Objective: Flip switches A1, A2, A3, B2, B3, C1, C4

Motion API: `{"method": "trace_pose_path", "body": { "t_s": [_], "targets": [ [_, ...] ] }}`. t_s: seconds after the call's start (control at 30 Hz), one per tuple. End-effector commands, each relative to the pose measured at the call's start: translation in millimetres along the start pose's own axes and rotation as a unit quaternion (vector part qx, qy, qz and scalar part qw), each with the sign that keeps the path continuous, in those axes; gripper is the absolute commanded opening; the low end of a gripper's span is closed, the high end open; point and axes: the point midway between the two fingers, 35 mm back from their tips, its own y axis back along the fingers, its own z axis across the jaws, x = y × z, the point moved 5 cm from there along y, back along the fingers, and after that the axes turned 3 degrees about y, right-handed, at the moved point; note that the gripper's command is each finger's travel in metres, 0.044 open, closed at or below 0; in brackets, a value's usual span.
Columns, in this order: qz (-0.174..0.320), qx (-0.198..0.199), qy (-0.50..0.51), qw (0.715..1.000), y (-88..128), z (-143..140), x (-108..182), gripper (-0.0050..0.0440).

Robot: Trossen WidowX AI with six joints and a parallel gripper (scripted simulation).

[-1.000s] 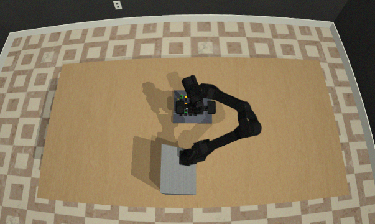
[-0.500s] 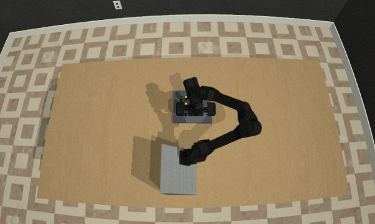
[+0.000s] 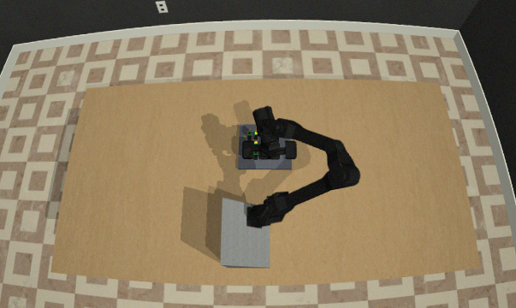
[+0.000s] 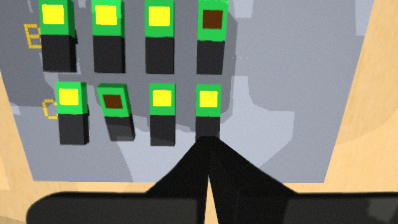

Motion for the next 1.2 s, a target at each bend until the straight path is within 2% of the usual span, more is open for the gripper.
{"method": "trace_pose_path", "body": {
  "t_s": [0.0, 1.17],
  "targets": [
    [-0.004, -0.001, -0.003, 1.000, 1.2, -1.3, -2.0, -0.0050],
    [0.002, 0.001, 0.003, 1.000, -5.9, -0.1, 0.8, -0.0050]
  ]
}}
